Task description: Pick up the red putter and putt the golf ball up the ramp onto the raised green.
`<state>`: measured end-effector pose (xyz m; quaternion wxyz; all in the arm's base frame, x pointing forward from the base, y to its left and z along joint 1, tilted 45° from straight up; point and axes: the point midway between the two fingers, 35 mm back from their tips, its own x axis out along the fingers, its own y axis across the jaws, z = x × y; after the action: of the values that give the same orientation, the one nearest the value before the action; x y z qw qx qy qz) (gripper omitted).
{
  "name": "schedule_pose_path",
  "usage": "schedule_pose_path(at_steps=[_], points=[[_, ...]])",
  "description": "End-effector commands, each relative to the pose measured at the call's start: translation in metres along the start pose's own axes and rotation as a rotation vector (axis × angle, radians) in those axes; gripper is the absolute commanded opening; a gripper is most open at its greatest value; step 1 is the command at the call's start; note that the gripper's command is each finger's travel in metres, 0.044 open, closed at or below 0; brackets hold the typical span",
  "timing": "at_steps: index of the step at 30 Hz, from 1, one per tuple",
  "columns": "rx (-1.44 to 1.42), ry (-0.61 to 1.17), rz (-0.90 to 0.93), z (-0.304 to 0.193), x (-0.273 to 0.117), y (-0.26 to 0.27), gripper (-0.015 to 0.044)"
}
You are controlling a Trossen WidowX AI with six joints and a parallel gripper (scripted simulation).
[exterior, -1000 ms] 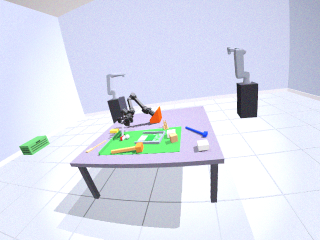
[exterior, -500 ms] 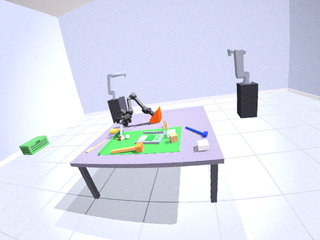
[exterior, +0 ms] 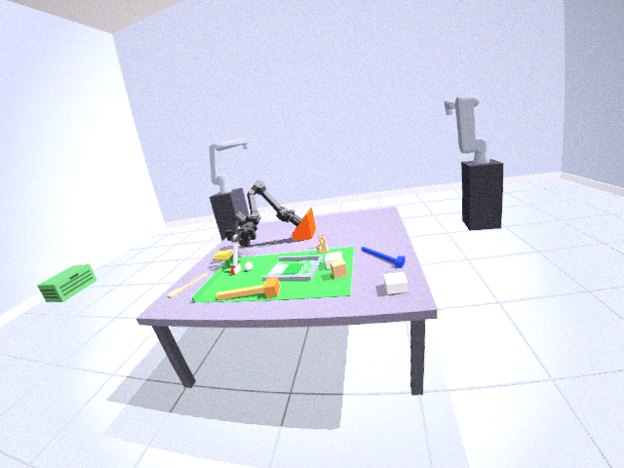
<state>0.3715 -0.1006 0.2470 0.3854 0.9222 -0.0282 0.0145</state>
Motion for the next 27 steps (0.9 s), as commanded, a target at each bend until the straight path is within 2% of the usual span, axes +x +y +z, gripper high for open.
schedule_pose_path(at_steps=[1, 9, 16, 27], points=[[0.010, -0.001, -0.025, 0.003, 0.007, -0.041, 0.0000], [0.016, -0.003, -0.022, 0.000, -0.006, -0.131, 0.0000], [0.016, -0.003, -0.022, -0.007, -0.006, -0.132, 0.0000], [0.019, -0.003, -0.022, -0.050, -0.009, -0.132, 0.0000]])
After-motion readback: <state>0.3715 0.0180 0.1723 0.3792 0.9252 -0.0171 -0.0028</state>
